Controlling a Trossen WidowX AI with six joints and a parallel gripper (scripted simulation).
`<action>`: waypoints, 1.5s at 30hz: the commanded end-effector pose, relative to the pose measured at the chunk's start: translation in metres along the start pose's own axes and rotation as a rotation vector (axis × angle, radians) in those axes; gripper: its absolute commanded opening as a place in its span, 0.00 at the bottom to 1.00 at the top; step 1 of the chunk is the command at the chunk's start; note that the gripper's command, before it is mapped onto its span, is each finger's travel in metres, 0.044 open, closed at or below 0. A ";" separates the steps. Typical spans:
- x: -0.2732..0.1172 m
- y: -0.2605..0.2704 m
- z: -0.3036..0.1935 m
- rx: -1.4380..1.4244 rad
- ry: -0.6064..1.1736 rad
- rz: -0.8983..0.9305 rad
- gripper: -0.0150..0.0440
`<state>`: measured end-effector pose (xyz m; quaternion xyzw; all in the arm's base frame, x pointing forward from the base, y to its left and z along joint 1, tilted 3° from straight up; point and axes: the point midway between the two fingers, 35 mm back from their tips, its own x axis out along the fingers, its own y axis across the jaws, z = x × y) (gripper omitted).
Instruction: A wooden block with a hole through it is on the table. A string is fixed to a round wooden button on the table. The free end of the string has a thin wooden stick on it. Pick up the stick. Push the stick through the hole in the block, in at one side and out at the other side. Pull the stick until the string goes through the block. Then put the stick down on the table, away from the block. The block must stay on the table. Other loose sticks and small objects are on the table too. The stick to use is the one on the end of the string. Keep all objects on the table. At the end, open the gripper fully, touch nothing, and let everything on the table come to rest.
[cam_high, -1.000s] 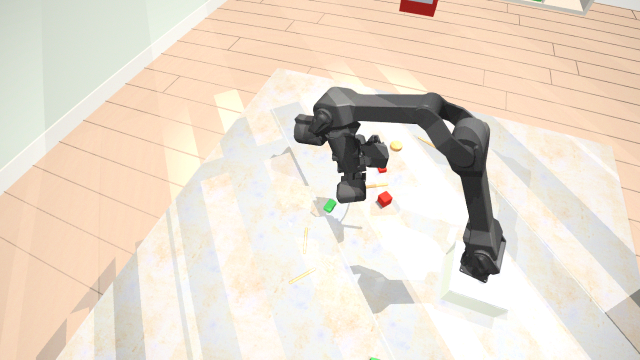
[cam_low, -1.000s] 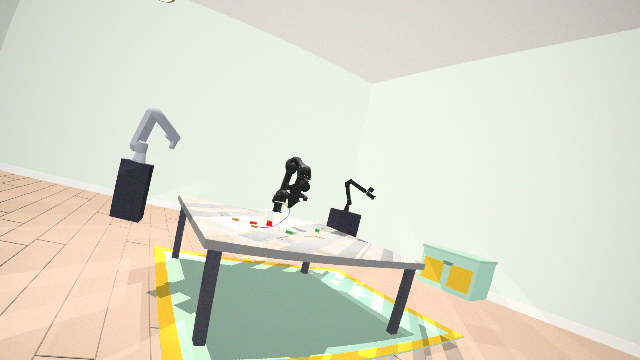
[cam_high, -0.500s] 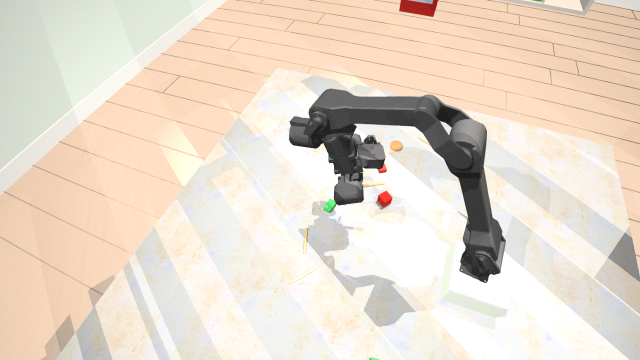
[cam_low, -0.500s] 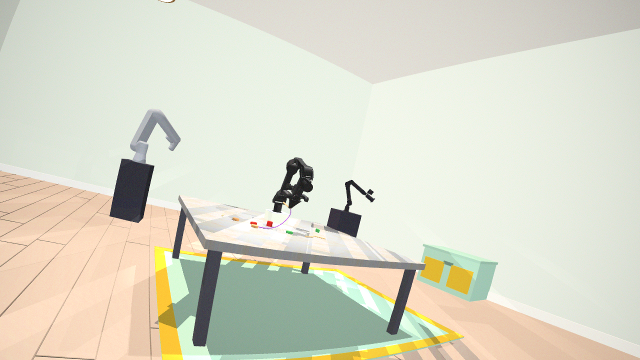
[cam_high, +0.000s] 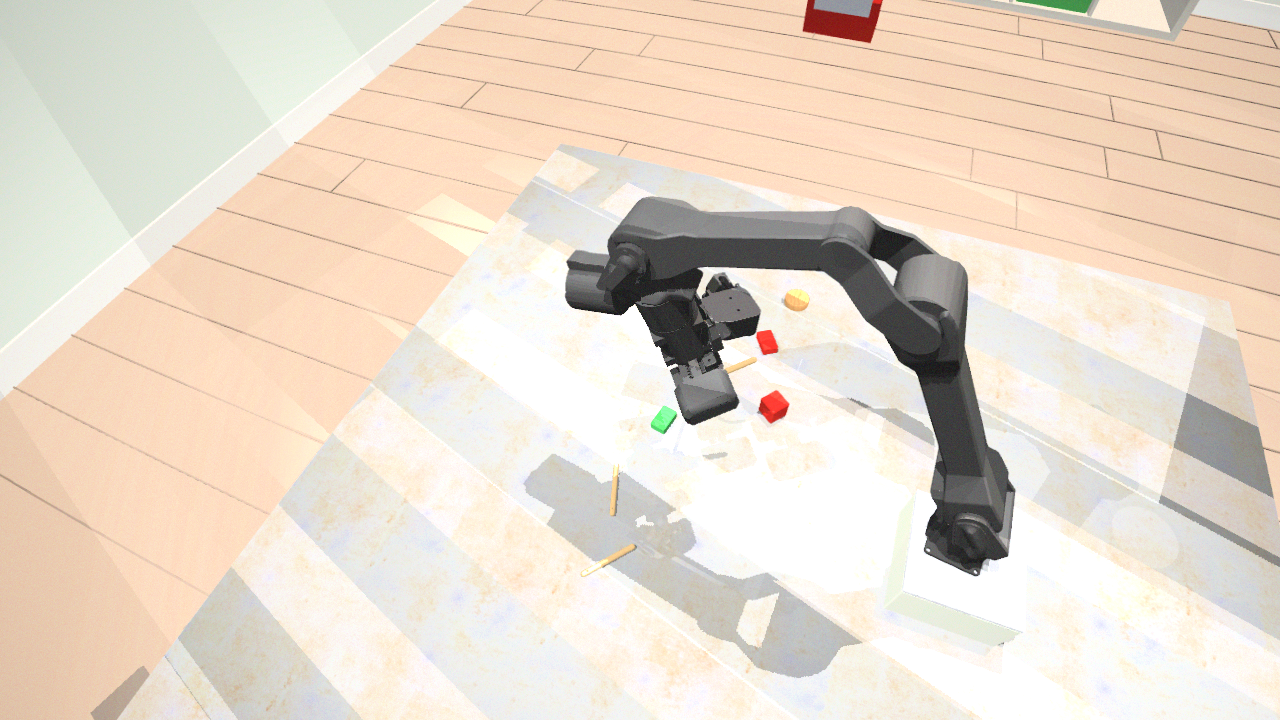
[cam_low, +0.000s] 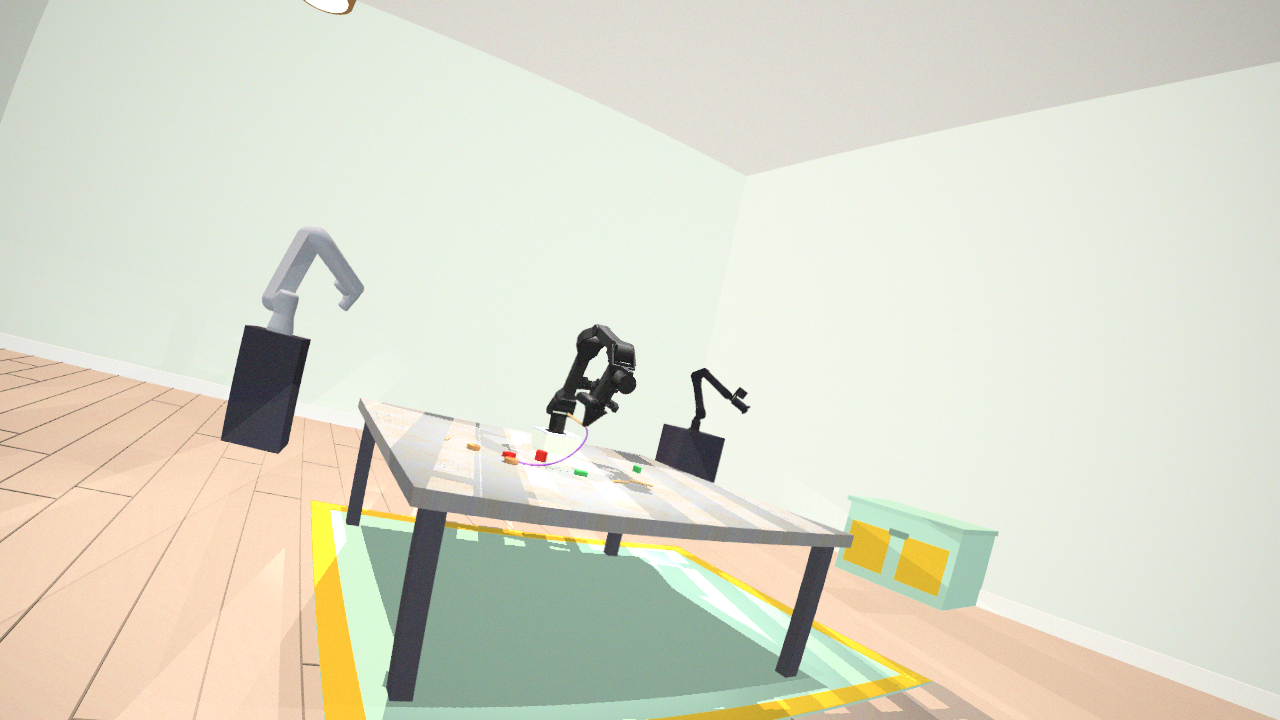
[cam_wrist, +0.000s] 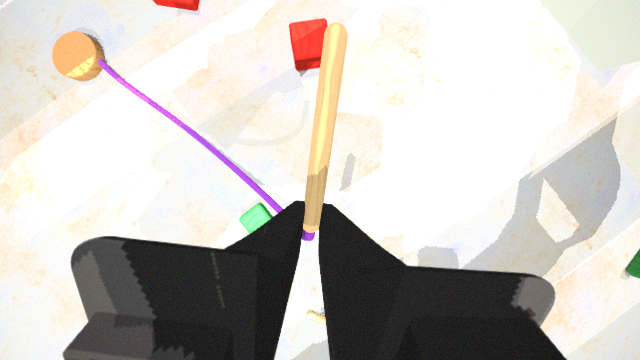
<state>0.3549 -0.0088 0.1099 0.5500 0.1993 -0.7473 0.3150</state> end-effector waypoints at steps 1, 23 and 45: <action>-0.003 0.003 -0.007 -0.105 0.003 0.039 0.25; 0.001 0.005 -0.015 -0.254 0.018 0.075 0.25; 0.029 0.012 -0.018 -0.261 0.119 0.052 0.25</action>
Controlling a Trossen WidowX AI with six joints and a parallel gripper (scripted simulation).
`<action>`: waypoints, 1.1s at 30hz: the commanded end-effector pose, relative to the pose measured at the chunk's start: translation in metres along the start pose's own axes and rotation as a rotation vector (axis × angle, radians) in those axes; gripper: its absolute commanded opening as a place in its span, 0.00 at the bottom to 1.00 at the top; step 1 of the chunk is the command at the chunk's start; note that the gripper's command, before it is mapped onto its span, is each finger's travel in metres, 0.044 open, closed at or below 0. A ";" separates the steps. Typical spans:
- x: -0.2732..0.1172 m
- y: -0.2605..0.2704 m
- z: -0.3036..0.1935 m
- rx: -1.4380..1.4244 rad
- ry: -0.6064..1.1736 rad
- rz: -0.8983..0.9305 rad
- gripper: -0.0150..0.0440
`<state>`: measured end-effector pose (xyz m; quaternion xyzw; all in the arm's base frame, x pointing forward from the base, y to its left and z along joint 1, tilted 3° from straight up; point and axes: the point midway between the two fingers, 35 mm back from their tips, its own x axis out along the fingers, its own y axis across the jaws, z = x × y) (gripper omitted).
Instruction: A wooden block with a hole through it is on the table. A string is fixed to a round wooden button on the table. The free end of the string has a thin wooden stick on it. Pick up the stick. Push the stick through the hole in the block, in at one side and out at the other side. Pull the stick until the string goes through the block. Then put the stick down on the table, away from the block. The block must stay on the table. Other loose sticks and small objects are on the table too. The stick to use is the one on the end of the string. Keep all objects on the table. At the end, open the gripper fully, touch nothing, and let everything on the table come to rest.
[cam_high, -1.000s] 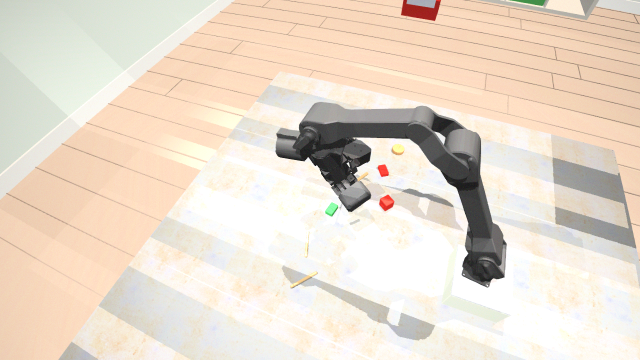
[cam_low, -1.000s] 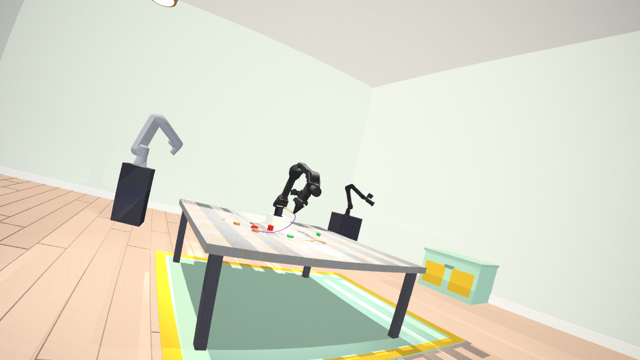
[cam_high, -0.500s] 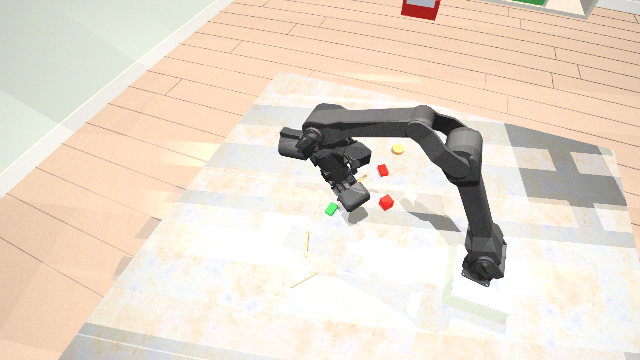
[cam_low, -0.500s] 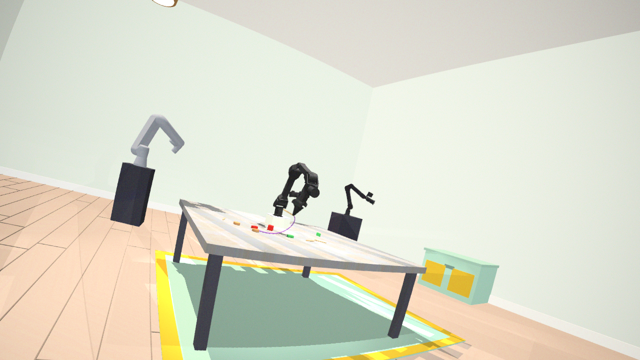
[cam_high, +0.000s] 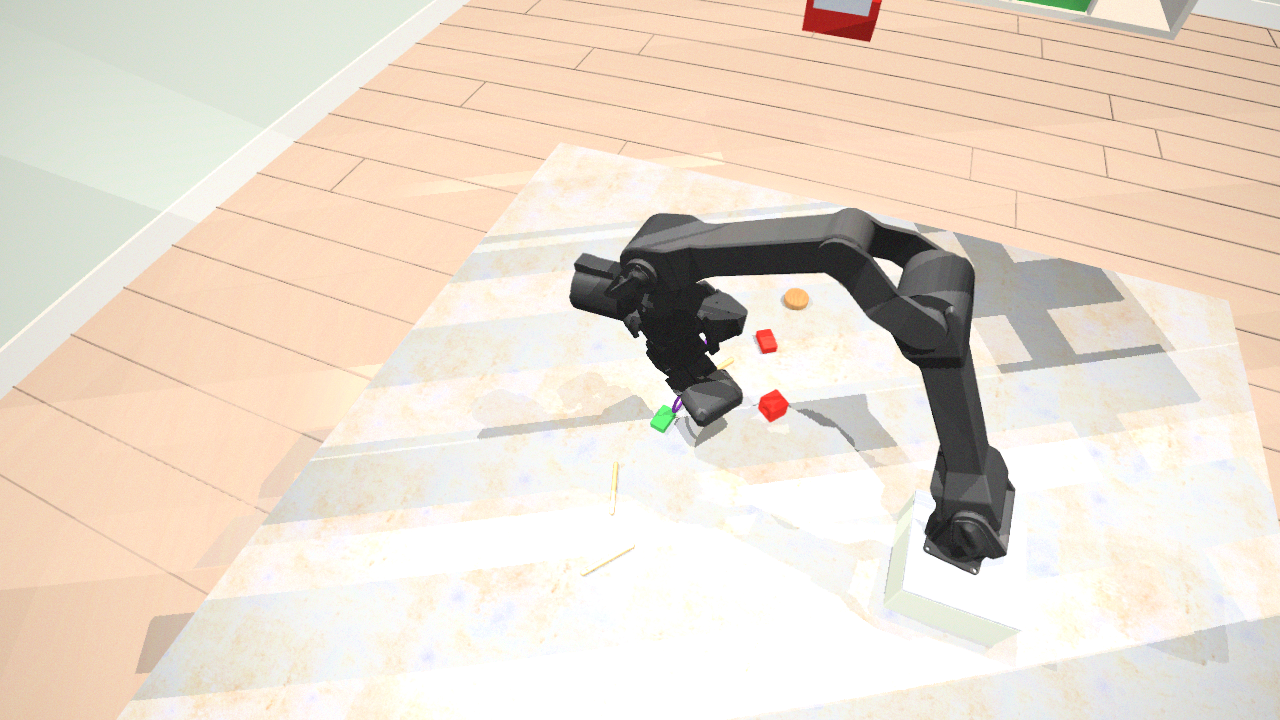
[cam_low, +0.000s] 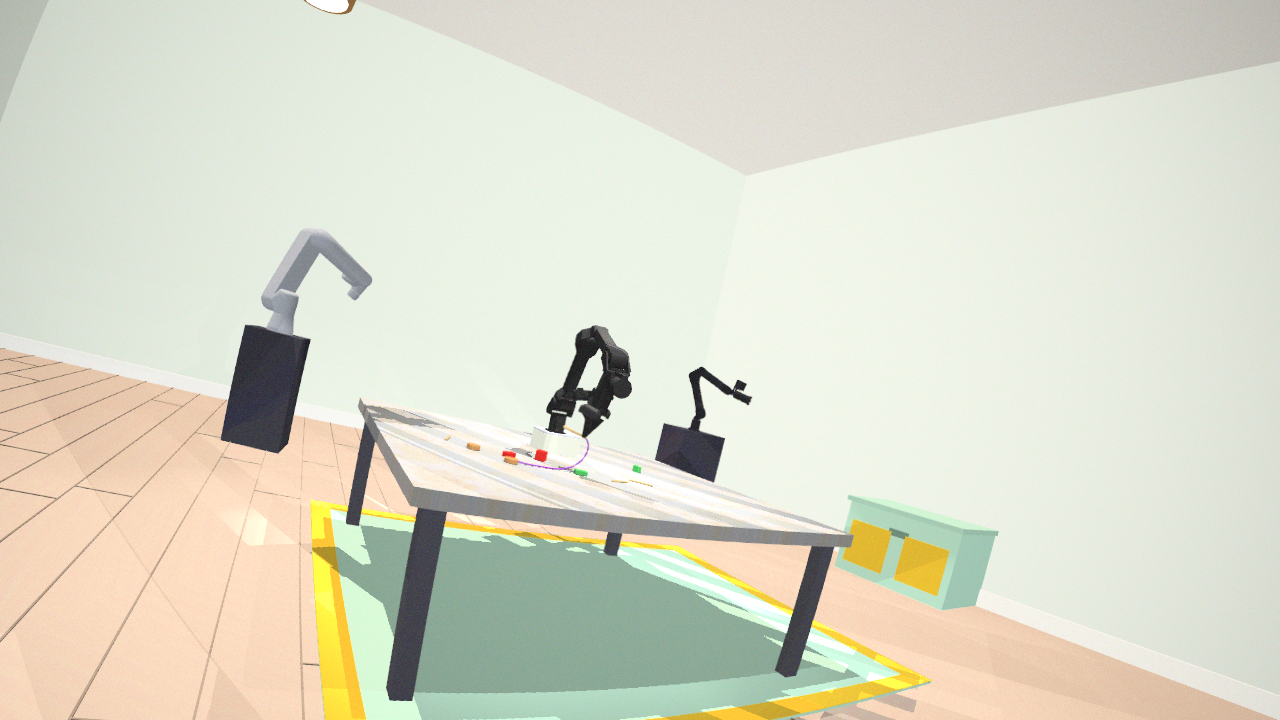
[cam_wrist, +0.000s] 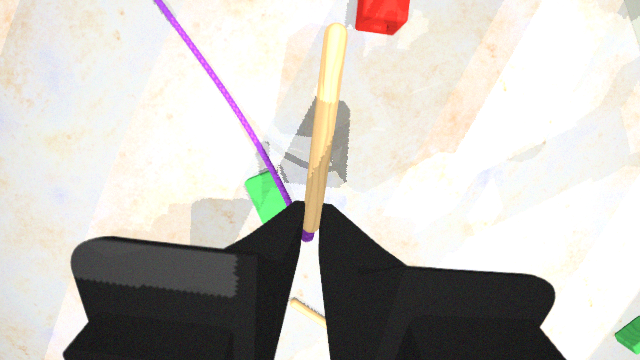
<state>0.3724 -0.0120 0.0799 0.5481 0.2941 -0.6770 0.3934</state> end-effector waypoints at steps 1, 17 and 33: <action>0.004 -0.001 0.001 -0.002 0.021 -0.002 0.25; 0.025 0.003 0.003 -0.008 0.102 0.001 0.25; 0.045 0.005 0.007 -0.016 0.187 0.015 0.25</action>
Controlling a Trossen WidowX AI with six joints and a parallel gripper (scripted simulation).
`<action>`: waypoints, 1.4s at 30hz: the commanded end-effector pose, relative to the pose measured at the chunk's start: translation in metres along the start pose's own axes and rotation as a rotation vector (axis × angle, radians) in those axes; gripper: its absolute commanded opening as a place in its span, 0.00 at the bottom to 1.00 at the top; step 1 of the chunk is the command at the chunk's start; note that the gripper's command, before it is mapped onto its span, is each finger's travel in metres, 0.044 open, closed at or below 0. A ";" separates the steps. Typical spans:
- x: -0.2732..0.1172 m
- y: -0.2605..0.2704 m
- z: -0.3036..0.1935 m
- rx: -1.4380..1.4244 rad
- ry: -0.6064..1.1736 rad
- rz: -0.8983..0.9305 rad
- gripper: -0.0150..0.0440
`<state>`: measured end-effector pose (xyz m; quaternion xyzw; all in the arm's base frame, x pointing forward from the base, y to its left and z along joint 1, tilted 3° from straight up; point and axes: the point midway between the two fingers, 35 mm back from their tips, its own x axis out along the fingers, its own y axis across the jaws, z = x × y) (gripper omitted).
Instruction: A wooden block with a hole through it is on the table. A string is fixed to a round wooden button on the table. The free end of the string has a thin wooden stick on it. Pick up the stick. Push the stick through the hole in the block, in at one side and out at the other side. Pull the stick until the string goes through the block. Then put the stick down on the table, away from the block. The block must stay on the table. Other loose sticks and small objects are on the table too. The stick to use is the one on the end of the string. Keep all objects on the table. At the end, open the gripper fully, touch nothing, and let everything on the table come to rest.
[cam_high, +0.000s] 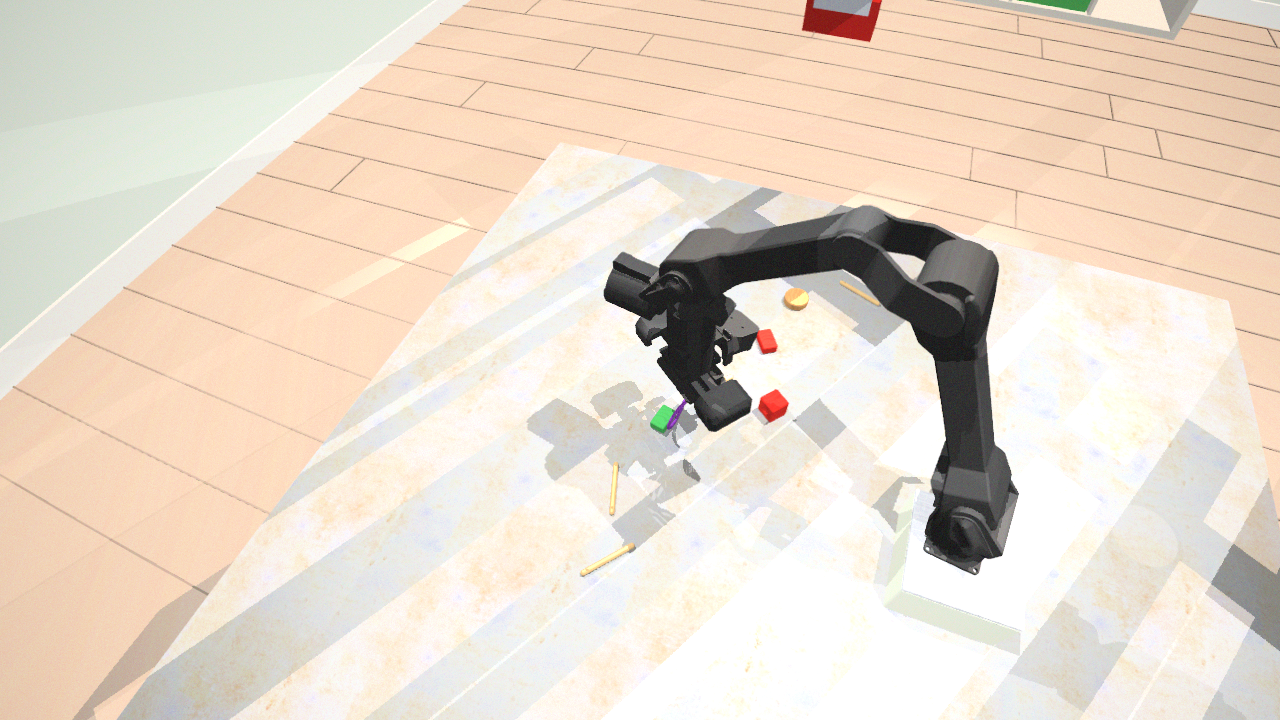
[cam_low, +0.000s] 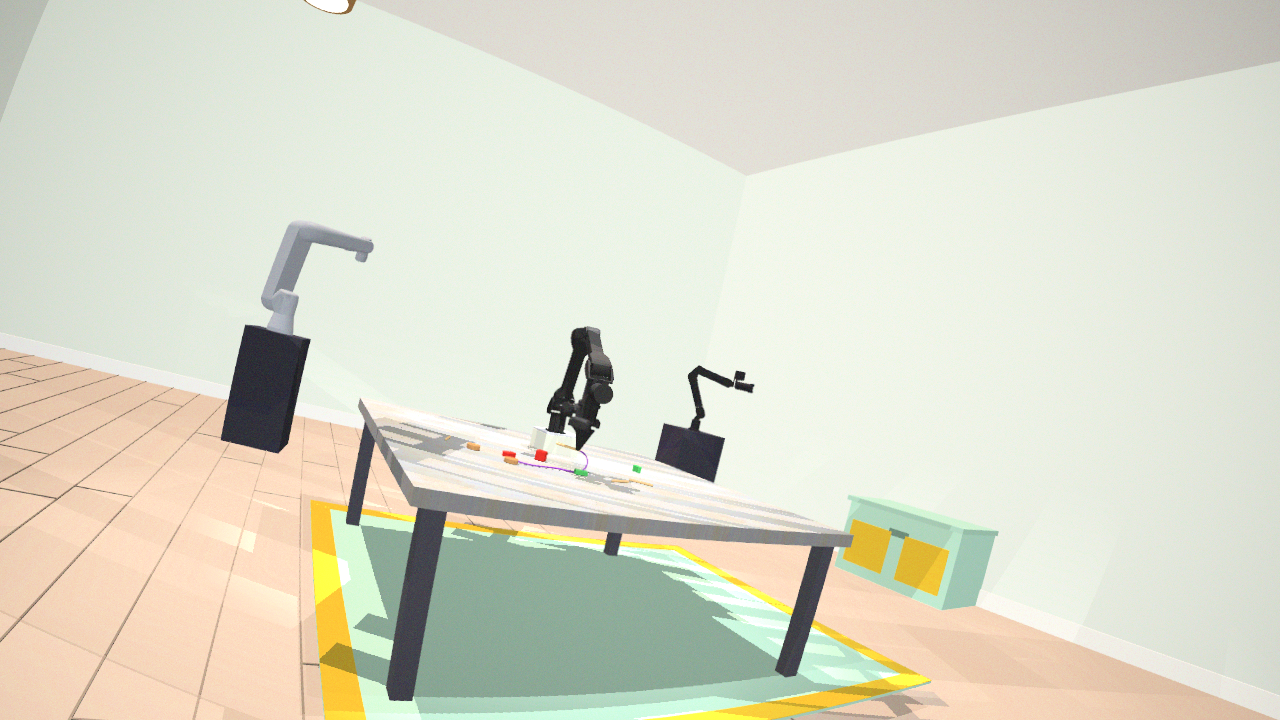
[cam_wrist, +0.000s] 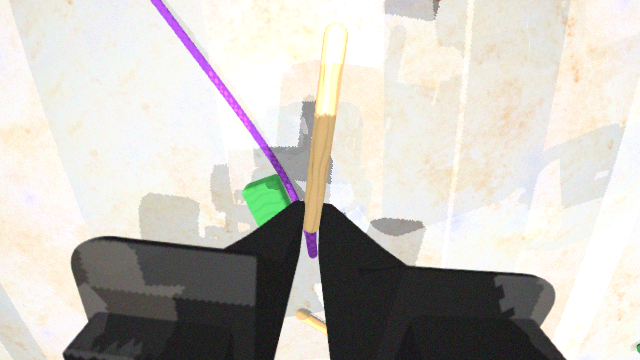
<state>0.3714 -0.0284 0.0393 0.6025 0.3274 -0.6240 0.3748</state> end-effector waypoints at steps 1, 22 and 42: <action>0.003 -0.001 0.003 -0.004 0.024 0.004 0.25; 0.006 0.000 -0.014 -0.009 0.044 0.010 0.25; 0.005 0.001 -0.040 -0.009 0.049 0.011 0.25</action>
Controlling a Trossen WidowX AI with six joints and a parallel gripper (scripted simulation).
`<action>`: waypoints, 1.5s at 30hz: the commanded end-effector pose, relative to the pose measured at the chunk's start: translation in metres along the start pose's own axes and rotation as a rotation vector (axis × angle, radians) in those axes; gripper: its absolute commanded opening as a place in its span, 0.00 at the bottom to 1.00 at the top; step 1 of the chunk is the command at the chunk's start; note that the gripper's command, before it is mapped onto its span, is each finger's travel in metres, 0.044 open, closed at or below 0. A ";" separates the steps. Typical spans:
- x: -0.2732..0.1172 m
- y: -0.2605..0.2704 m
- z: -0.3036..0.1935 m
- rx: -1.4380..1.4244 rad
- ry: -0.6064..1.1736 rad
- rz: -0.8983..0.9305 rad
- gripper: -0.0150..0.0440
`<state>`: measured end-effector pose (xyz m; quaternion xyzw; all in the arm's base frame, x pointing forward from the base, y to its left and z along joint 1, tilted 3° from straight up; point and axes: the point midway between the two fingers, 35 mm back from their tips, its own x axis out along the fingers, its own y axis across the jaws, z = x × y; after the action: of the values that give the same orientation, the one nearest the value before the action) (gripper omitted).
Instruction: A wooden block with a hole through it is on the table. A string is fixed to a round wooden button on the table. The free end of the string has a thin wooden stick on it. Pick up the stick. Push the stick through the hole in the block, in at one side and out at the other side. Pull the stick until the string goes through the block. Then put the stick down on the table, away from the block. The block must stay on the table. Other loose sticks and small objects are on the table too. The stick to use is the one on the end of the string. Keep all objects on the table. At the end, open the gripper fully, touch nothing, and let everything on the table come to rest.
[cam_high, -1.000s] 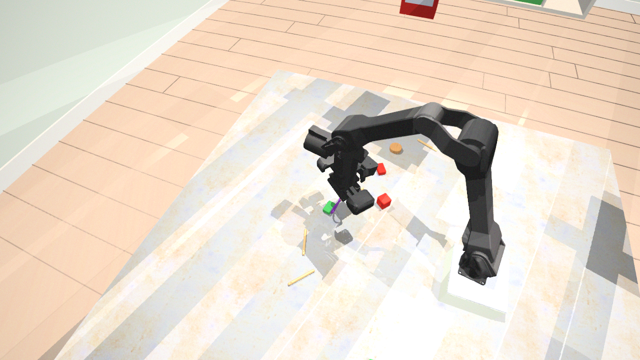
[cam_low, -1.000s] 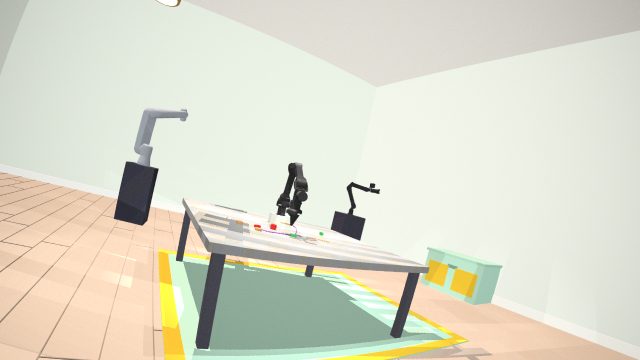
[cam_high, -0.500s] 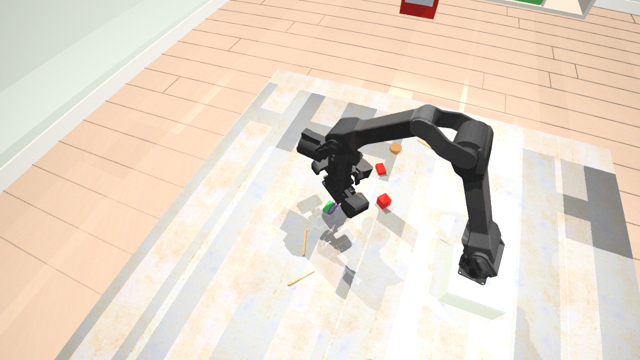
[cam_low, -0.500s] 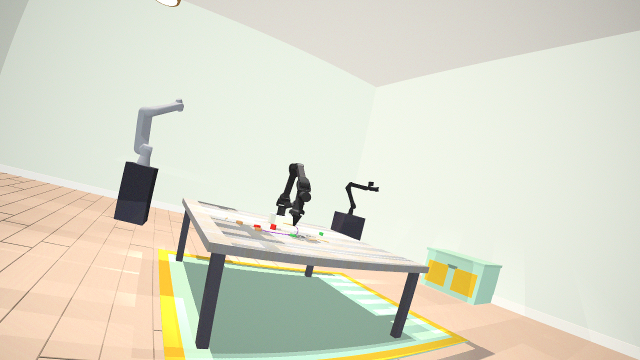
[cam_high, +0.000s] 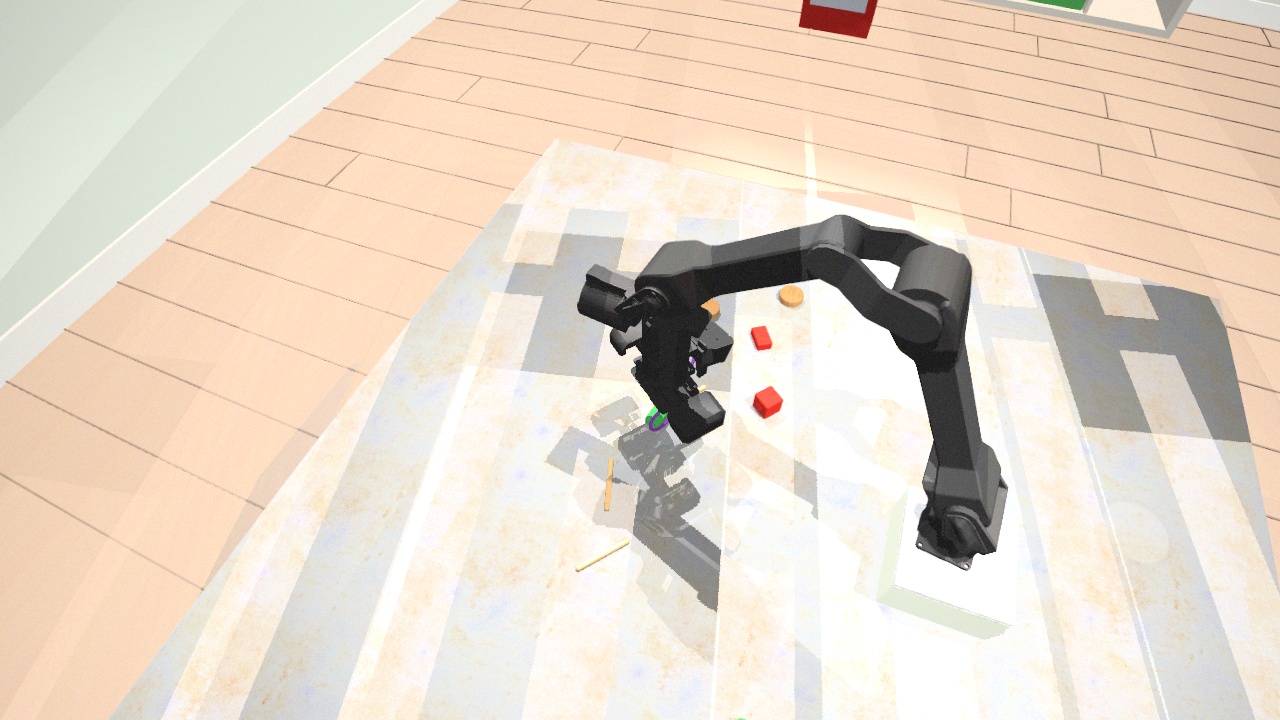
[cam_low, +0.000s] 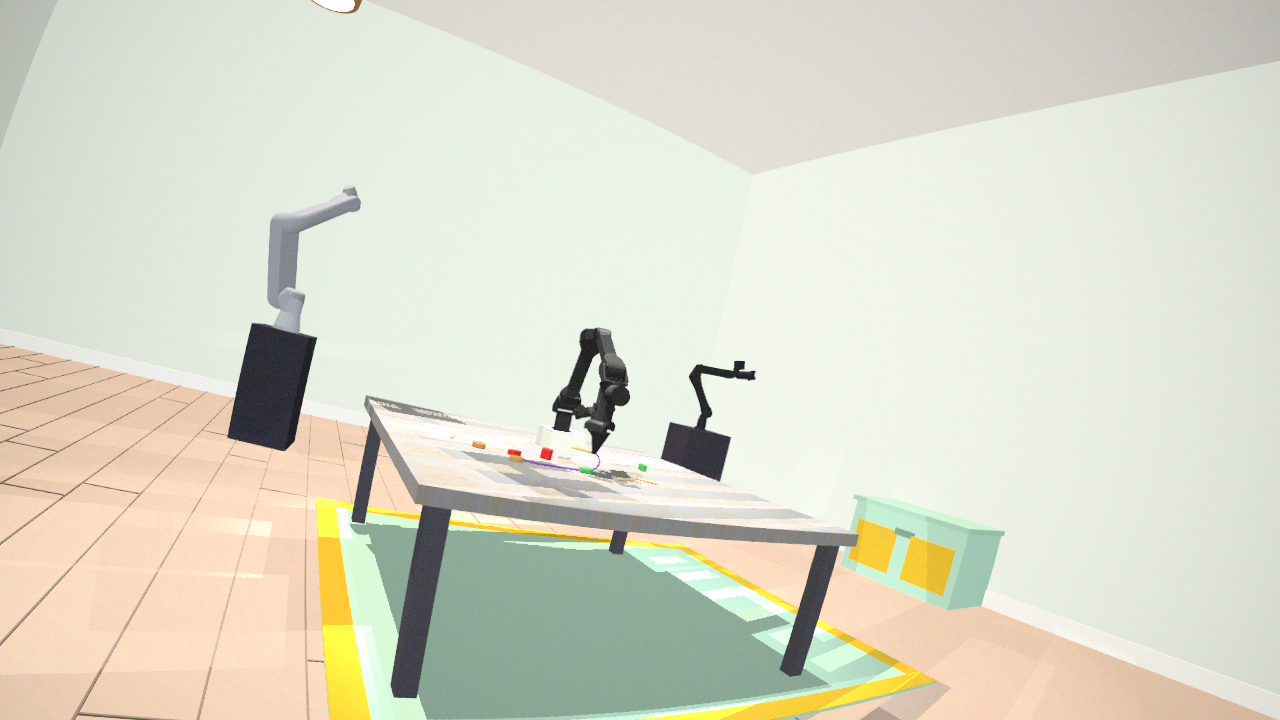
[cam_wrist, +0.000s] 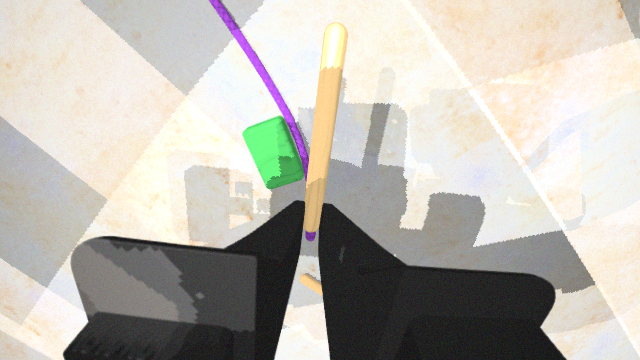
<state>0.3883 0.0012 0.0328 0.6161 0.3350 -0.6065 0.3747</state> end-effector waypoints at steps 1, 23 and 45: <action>0.001 0.001 -0.007 0.002 0.006 -0.002 0.25; 0.001 -0.001 -0.036 0.004 0.013 -0.005 0.25; 0.015 -0.013 -0.030 0.004 0.015 -0.006 0.25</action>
<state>0.3964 0.0327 0.0179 0.6192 0.3377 -0.6039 0.3713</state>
